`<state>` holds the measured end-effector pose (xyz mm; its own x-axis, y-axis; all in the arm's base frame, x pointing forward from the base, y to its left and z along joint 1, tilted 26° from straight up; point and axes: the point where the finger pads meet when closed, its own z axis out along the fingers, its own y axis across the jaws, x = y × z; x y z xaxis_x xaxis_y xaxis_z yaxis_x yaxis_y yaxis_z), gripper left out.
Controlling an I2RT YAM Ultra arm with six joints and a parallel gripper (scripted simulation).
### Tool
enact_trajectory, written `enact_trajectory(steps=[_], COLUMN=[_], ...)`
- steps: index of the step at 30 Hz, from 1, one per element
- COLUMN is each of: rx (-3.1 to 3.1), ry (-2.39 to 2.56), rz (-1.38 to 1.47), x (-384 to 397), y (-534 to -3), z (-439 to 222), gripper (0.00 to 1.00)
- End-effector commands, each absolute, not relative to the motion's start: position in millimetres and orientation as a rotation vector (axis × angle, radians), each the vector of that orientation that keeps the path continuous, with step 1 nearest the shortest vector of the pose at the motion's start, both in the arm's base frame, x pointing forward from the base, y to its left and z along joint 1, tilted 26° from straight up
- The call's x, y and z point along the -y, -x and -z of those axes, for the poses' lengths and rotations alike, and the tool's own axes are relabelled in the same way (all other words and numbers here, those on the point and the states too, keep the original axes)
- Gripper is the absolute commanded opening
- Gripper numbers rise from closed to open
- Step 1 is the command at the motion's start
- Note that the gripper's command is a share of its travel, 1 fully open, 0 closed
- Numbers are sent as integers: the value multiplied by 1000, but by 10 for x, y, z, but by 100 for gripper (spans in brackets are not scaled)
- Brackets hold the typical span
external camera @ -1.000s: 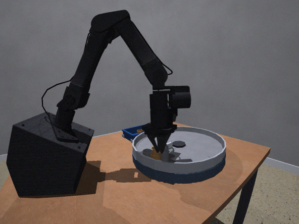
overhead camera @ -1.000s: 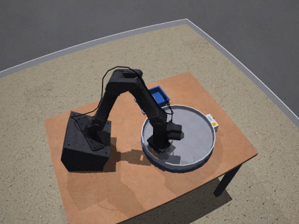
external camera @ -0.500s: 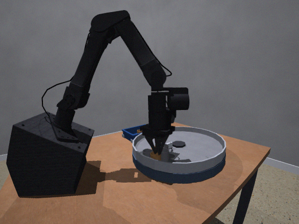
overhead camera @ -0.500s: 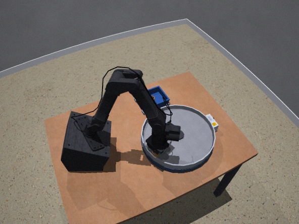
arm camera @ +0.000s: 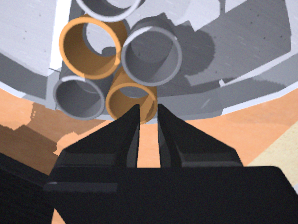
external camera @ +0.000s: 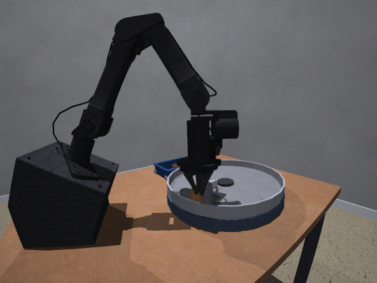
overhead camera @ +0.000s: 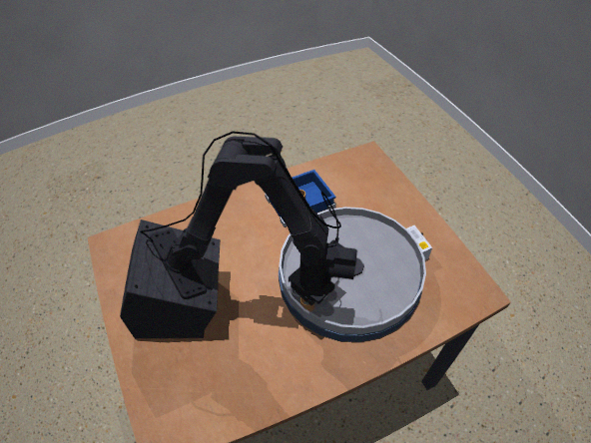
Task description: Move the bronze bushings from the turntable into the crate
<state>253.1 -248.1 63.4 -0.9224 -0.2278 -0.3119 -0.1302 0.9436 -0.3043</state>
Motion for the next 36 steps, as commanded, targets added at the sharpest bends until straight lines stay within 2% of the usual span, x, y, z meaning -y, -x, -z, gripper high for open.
enact_trajectory(steps=[1, 36], rx=[-2702, -2709], ry=[266, 270], rz=[446, 431], x=[2549, 2525], y=[-2586, -2619], z=[-795, -833], gripper=[15, 15])
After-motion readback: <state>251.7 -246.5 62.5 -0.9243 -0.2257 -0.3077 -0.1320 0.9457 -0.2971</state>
